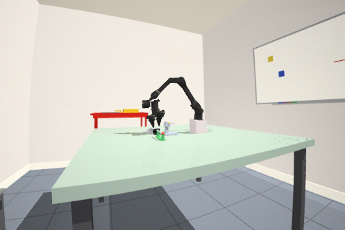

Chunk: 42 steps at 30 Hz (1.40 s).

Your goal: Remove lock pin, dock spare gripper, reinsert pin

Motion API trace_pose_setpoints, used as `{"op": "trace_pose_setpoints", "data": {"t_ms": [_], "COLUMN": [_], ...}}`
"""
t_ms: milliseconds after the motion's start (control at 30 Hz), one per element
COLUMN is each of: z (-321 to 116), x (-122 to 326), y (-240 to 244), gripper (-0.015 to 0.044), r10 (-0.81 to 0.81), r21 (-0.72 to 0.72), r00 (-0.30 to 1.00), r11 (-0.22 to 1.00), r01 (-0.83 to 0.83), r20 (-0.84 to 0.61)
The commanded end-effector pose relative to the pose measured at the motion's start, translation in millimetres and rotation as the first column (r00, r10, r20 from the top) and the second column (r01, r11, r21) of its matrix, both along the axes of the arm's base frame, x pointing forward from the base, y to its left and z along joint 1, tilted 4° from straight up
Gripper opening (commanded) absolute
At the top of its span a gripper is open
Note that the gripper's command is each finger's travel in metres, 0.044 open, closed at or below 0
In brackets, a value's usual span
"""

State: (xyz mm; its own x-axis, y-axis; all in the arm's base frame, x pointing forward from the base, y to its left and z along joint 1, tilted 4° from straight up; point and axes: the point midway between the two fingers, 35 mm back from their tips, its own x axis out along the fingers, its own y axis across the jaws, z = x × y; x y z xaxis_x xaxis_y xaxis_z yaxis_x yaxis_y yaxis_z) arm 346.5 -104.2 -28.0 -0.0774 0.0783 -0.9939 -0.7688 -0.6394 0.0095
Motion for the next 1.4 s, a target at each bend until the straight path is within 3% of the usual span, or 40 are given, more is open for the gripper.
{"op": "trace_pose_setpoints", "data": {"t_ms": [0, 267, 500, 600, 667, 767, 933, 1100, 1233, 1367], "z": [-0.2, 5.0, 57.9, 59.8, 54.1, 53.9, 54.6, 56.5, 58.8, 61.9], "x": [-0.2, 0.3, 0.8, 0.6, 0.7, 2.8, 6.5, 10.0, 12.5, 14.6], "y": [0.1, -0.4, -3.2, -3.3, -2.9, -3.9, -5.3, -6.6, -7.3, -7.9], "gripper": [0.044, 0.044, 0.044, 0.044, 0.044, 0.044, 0.044, 0.044, 0.044, 0.044], "r10": [0.0, 0.0, 0.0, 0.0, -0.067, -0.328, -0.719, -0.943, -0.966, -0.848], "r21": [0.0, 0.0, 0.0, 0.0, -0.014, -0.064, -0.089, -0.021, 0.082, 0.196], "r00": [1.0, 1.0, 1.0, 1.0, 0.998, 0.944, 0.684, 0.261, -0.131, -0.503], "r11": [1.0, 1.0, 1.0, 1.0, 0.998, 0.942, 0.679, 0.262, -0.116, -0.472], "r01": [0.0, 0.0, 0.0, 0.0, 0.067, 0.329, 0.729, 0.965, 0.99, 0.86], "r20": [0.0, 0.0, 0.0, 0.0, 0.004, 0.034, 0.126, 0.207, 0.221, 0.168]}}
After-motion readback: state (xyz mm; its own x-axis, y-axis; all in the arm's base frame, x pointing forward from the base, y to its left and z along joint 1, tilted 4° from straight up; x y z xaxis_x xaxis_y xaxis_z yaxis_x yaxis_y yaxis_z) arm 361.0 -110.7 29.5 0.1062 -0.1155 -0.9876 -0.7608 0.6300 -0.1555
